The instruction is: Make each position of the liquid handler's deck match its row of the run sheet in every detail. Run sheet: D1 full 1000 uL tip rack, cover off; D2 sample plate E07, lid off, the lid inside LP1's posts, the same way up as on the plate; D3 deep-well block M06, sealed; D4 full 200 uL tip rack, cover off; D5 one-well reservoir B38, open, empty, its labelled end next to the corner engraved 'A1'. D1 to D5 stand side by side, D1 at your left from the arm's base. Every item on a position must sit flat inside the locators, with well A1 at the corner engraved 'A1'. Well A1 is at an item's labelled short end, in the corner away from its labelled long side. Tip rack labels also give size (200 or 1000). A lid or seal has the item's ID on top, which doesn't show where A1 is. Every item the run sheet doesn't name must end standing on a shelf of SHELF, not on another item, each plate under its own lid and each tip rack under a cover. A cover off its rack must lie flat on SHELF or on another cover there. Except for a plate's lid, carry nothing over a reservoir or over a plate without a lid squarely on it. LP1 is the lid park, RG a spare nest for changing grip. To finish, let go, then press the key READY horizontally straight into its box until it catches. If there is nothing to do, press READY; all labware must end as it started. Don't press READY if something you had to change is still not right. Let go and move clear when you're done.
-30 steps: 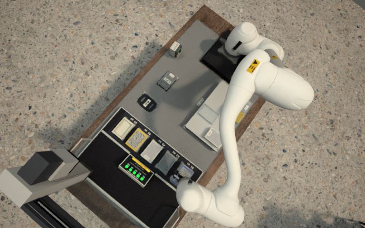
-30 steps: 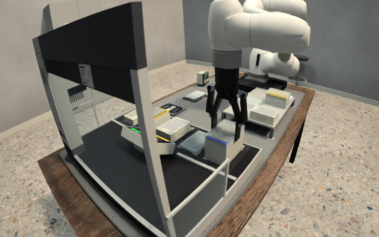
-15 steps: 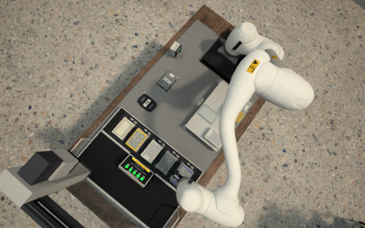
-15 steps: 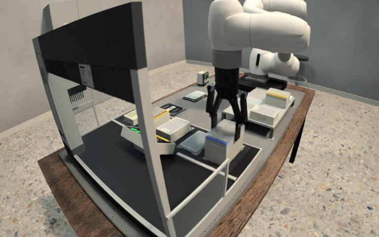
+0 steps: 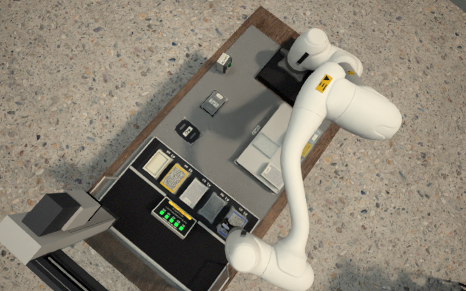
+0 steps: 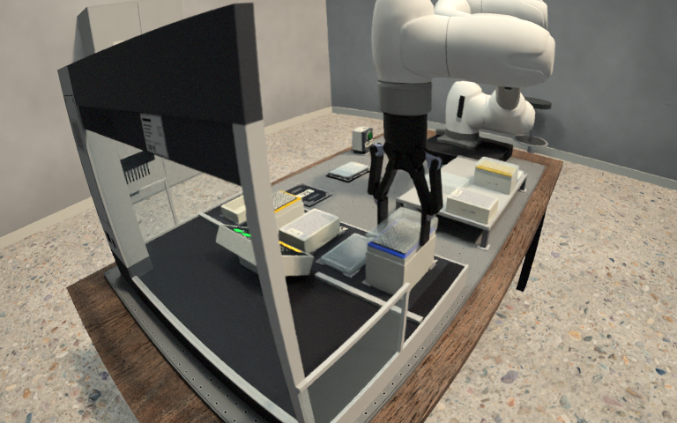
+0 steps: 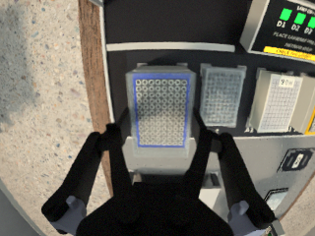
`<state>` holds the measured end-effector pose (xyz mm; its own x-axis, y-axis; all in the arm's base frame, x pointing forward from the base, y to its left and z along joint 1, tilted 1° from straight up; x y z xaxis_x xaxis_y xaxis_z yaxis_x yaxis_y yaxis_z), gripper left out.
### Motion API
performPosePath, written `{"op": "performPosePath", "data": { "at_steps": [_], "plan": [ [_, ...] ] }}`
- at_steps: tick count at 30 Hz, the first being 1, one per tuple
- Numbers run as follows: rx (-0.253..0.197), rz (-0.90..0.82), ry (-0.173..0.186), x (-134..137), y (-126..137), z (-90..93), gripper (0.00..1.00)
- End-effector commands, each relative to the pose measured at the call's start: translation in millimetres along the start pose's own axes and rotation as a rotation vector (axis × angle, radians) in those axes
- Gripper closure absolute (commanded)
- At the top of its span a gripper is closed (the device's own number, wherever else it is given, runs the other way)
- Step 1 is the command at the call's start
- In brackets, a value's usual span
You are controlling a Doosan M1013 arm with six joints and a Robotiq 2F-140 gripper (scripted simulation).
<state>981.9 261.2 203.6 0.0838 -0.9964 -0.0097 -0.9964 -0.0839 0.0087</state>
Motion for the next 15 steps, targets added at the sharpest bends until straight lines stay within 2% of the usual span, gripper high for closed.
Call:
{"op": "performPosePath", "data": {
  "at_steps": [1,15],
  "plan": [
    [0.002,0.0,-0.001,0,0,-3.8,0.9],
    [0.002,0.0,-0.001,0,0,-25.5,0.9]
  ]
}}
Point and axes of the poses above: the point where the finger pads meet when closed, its own z axis out along the fingers, its own x axis across the jaws, y = z × x, the point moved 8 cm from there along -z, back along the fingers, and after that the axes turned 4 degrees about -z, right-handed, at the moved point
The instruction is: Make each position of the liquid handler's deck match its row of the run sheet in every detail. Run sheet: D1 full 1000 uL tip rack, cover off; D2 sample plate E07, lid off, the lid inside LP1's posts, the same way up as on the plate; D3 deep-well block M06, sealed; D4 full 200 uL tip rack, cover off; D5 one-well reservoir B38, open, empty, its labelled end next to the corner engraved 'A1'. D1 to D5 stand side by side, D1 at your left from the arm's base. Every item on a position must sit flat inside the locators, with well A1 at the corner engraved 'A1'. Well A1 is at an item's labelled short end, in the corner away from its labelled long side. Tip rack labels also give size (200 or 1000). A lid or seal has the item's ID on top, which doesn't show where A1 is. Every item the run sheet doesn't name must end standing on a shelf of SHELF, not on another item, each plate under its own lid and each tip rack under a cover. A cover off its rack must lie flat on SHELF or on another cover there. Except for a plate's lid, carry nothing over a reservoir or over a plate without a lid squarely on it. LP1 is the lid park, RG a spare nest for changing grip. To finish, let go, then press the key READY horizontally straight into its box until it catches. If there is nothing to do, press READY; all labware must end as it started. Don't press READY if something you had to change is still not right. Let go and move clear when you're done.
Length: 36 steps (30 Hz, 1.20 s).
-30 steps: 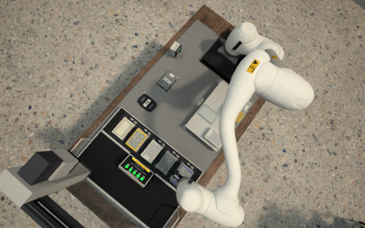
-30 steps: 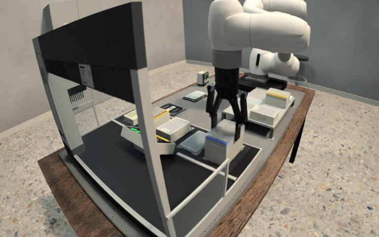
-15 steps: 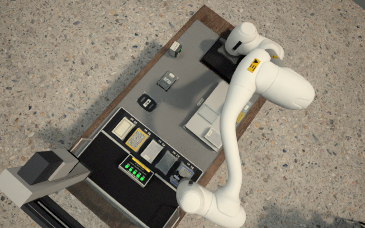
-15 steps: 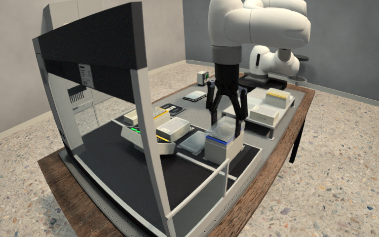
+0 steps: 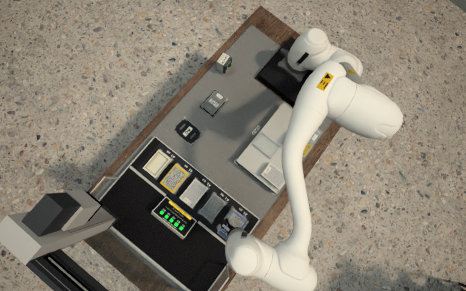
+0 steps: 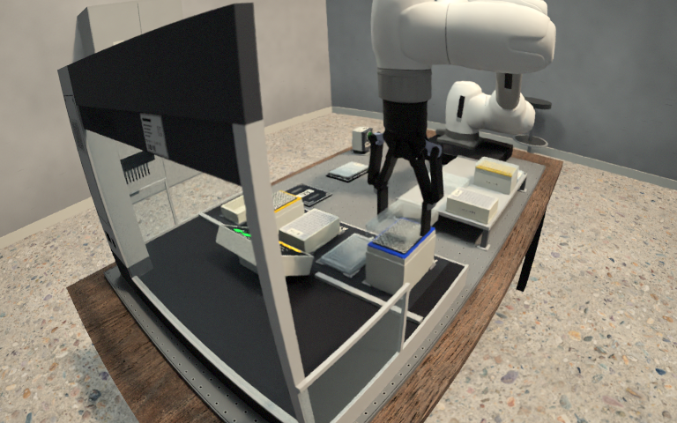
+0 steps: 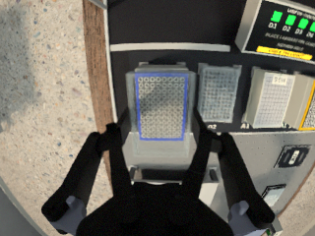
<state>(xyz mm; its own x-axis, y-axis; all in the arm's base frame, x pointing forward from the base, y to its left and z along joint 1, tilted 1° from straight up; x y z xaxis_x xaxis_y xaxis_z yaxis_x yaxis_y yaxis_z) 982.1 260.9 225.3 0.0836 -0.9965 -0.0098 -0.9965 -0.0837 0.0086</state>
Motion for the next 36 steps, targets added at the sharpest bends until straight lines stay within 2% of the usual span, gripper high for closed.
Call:
{"op": "performPosePath", "data": {
  "at_steps": [1,36],
  "plan": [
    [0.002,0.0,-0.001,0,0,-5.4,0.9],
    [0.002,0.0,-0.001,0,0,-57.1,0.9]
  ]
}}
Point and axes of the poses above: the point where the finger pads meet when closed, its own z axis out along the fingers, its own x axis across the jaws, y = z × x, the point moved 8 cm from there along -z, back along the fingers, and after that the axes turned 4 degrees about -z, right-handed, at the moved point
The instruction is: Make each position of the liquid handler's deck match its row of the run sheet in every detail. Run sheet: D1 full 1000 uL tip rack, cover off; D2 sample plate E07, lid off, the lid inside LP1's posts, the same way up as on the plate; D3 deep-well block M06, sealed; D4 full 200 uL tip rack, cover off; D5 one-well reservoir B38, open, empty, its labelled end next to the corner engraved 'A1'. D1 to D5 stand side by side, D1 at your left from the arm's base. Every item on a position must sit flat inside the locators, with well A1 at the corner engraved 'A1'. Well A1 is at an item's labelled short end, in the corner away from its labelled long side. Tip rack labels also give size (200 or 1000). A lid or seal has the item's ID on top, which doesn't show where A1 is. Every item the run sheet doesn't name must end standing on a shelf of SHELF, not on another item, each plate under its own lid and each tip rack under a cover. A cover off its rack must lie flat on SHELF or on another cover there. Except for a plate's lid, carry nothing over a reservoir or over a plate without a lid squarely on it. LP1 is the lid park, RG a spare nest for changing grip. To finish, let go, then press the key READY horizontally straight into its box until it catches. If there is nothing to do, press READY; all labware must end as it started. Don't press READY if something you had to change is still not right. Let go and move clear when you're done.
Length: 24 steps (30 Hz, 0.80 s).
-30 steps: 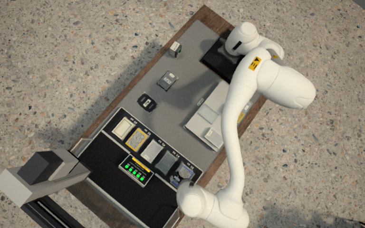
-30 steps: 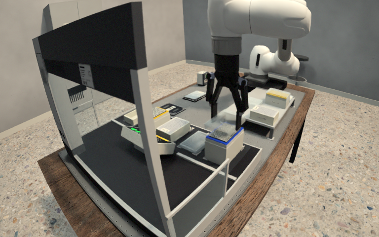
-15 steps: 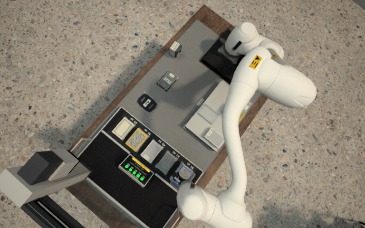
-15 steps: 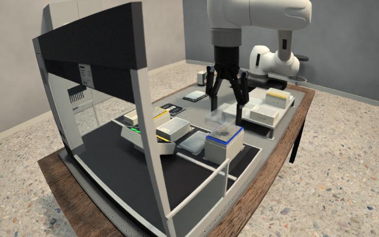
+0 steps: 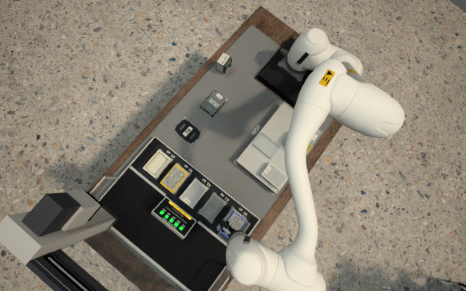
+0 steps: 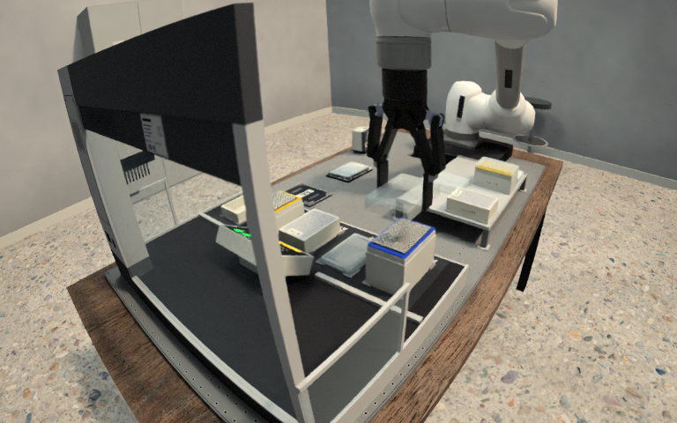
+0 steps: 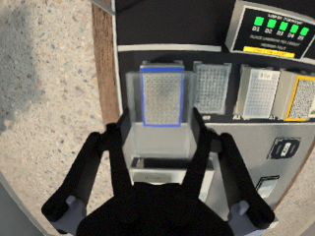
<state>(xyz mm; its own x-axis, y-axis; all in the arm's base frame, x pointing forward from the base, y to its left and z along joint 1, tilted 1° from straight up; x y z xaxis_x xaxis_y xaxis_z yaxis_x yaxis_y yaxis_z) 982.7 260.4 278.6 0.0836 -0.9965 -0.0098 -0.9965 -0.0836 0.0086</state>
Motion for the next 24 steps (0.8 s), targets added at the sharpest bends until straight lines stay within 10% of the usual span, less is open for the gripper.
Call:
{"op": "performPosePath", "data": {
  "at_steps": [1,24],
  "plan": [
    [0.002,0.0,-0.001,0,0,-3.8,0.9],
    [0.002,0.0,-0.001,0,0,-37.1,0.9]
  ]
}}
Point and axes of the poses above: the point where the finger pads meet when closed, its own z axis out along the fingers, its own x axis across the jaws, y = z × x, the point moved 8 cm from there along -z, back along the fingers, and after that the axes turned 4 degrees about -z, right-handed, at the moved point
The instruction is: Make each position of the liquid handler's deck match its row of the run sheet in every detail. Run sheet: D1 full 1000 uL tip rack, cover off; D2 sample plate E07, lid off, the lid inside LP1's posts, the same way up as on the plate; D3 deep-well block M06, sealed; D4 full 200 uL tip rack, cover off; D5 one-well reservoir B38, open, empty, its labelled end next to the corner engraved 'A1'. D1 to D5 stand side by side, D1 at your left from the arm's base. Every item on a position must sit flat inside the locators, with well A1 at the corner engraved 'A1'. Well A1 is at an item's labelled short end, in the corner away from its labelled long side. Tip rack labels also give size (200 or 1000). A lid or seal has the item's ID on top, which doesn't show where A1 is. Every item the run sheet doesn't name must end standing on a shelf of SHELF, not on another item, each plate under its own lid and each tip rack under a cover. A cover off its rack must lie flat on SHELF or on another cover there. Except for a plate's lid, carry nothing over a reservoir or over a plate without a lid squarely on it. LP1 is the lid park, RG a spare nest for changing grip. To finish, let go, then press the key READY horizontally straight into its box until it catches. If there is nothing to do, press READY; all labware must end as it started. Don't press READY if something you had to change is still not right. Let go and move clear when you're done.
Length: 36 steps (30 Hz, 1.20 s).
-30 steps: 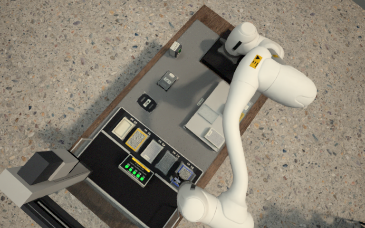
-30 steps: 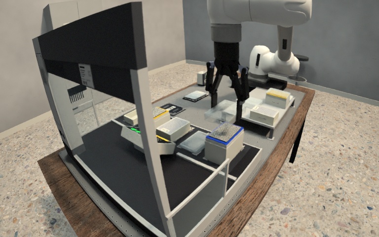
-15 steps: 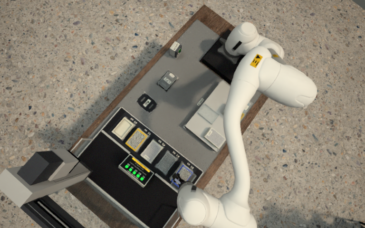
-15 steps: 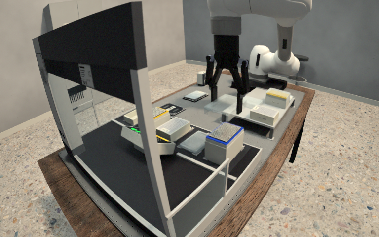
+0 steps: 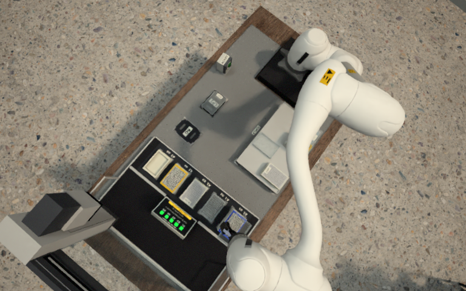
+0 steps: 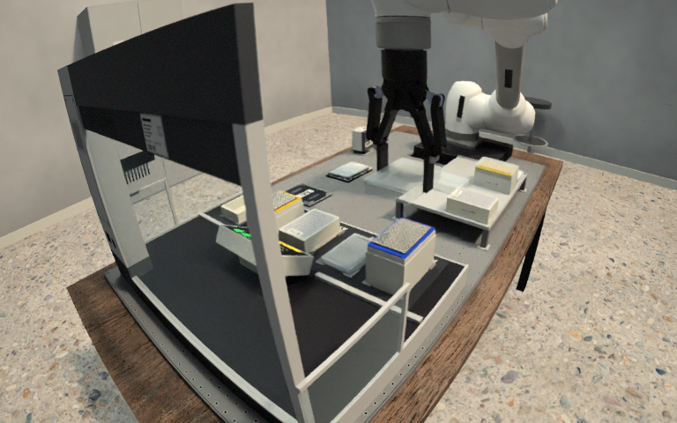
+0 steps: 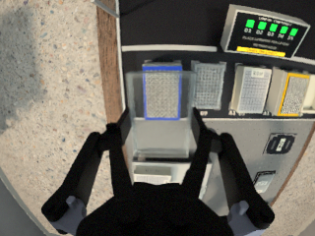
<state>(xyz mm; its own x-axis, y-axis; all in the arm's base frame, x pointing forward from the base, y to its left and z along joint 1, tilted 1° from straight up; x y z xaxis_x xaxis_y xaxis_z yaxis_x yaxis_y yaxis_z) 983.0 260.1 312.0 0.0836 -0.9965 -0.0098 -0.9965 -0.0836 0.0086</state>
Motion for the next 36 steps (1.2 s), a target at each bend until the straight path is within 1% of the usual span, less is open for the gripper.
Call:
{"op": "performPosePath", "data": {
  "at_steps": [1,10,12,15,24,27,29,36],
  "plan": [
    [0.002,0.0,-0.001,0,0,-5.5,0.9],
    [0.002,0.0,-0.001,0,0,-20.5,0.9],
    [0.002,0.0,-0.001,0,0,-20.5,0.9],
    [0.002,0.0,-0.001,0,0,-25.5,0.9],
    [0.002,0.0,-0.001,0,0,-25.5,0.9],
    [0.002,0.0,-0.001,-1,15,-25.5,0.9],
    [0.002,0.0,-0.001,-1,15,-25.5,0.9],
    [0.002,0.0,-0.001,-4,50,-25.4,0.9]
  ]
}}
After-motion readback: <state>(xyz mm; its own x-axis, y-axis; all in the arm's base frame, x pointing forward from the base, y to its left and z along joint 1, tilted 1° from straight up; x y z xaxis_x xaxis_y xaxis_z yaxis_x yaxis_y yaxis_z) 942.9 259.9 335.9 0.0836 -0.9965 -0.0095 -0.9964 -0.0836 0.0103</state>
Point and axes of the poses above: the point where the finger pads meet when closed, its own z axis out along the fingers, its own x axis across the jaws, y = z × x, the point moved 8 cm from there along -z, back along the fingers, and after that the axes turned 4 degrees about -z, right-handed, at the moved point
